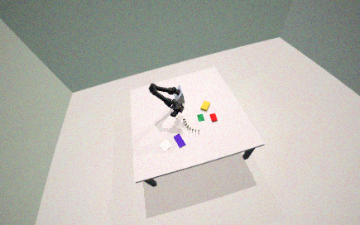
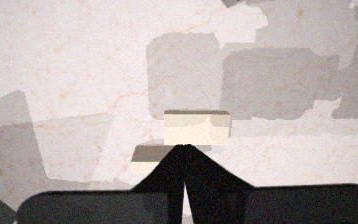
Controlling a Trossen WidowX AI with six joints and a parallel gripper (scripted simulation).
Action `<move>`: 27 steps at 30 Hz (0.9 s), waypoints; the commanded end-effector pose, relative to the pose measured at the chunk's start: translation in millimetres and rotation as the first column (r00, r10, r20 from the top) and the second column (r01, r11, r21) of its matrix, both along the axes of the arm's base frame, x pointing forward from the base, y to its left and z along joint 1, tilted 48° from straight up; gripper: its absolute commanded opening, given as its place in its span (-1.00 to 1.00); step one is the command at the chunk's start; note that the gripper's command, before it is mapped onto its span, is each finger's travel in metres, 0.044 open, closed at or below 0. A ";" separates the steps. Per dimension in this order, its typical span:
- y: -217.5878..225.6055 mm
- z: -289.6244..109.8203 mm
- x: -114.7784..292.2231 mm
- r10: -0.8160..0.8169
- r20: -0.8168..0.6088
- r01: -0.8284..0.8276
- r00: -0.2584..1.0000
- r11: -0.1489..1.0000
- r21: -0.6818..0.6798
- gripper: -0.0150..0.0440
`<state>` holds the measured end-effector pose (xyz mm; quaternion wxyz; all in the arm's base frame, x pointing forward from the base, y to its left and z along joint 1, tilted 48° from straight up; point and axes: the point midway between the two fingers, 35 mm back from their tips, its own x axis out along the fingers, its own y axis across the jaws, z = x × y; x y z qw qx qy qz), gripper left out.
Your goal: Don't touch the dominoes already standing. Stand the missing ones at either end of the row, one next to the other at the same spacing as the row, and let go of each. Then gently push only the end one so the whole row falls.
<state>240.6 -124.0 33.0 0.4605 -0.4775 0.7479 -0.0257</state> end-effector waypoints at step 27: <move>-1.7 36.0 22.2 -0.575 0.818 0.748 0.000 0.543 0.382 1.00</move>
